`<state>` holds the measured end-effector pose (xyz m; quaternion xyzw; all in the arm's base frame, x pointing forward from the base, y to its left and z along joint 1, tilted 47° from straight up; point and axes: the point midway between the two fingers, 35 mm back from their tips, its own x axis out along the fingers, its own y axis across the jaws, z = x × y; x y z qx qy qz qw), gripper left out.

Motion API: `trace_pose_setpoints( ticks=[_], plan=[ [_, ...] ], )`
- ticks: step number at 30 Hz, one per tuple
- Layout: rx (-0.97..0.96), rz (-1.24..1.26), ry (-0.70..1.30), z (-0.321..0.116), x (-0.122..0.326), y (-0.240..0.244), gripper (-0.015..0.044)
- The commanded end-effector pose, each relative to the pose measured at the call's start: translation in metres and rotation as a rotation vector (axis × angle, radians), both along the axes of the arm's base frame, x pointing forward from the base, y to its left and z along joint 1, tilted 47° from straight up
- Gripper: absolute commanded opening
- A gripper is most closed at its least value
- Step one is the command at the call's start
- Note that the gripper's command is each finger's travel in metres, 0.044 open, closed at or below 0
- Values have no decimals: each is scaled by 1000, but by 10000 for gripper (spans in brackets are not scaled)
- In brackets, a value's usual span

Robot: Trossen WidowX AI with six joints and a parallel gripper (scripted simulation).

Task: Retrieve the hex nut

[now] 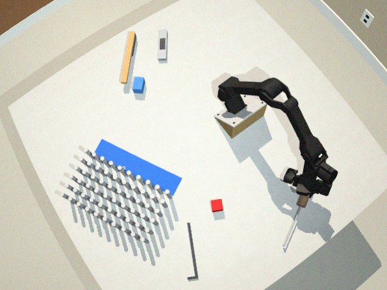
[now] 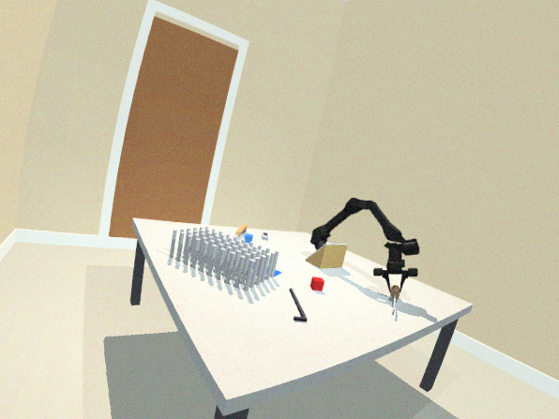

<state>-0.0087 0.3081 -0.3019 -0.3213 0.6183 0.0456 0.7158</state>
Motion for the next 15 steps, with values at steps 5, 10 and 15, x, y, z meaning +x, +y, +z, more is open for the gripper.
trace_pose_setpoints(
  ticks=[5,10,15],
  plan=[
    [2,-3,0,-3,0,-5,0],
    [0,0,0,-3,0,-5,53],
    [0,0,0,-3,0,-5,184]
  ],
)
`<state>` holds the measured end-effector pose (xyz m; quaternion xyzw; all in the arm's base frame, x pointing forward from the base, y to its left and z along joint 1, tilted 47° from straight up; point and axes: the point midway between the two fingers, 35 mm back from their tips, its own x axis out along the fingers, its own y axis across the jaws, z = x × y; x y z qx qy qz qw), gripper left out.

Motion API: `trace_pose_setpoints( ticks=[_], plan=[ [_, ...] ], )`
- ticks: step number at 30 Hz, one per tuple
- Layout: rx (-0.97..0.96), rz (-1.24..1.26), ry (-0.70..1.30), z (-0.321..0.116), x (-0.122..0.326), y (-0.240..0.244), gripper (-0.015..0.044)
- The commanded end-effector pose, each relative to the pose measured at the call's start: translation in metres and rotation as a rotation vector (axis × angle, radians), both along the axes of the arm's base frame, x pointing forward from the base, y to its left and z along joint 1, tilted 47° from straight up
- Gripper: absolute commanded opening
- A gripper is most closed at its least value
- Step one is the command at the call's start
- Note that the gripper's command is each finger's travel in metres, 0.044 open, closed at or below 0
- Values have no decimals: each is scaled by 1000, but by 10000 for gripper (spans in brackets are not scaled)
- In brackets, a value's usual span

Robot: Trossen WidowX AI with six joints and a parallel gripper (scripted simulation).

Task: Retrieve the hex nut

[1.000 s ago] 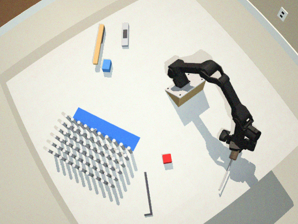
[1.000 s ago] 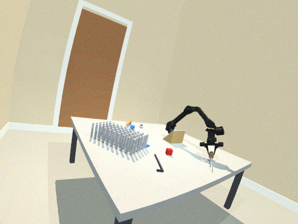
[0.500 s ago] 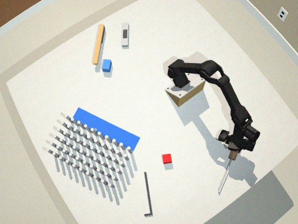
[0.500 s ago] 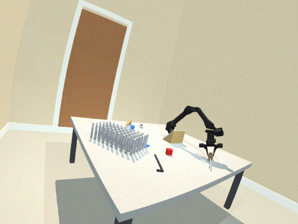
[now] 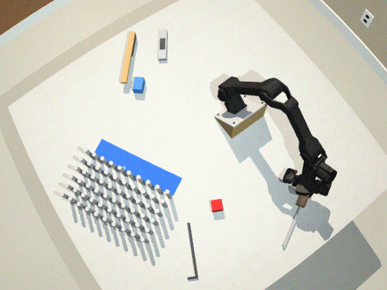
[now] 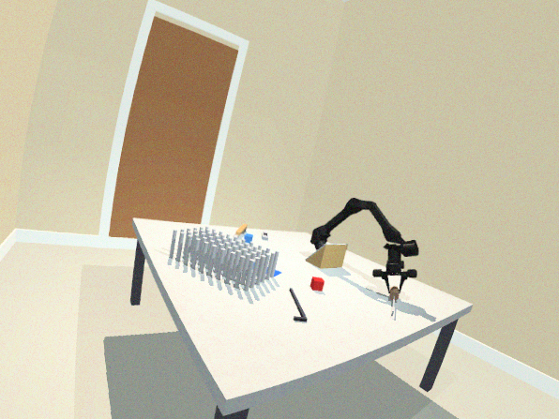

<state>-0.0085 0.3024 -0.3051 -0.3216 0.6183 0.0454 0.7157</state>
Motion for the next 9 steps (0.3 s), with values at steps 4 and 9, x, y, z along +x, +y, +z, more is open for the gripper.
trace_pose_setpoints(
  ticks=[4,9],
  plan=[
    [1,0,0,0,0,0,289],
    [1,0,0,0,0,0,420]
  ],
)
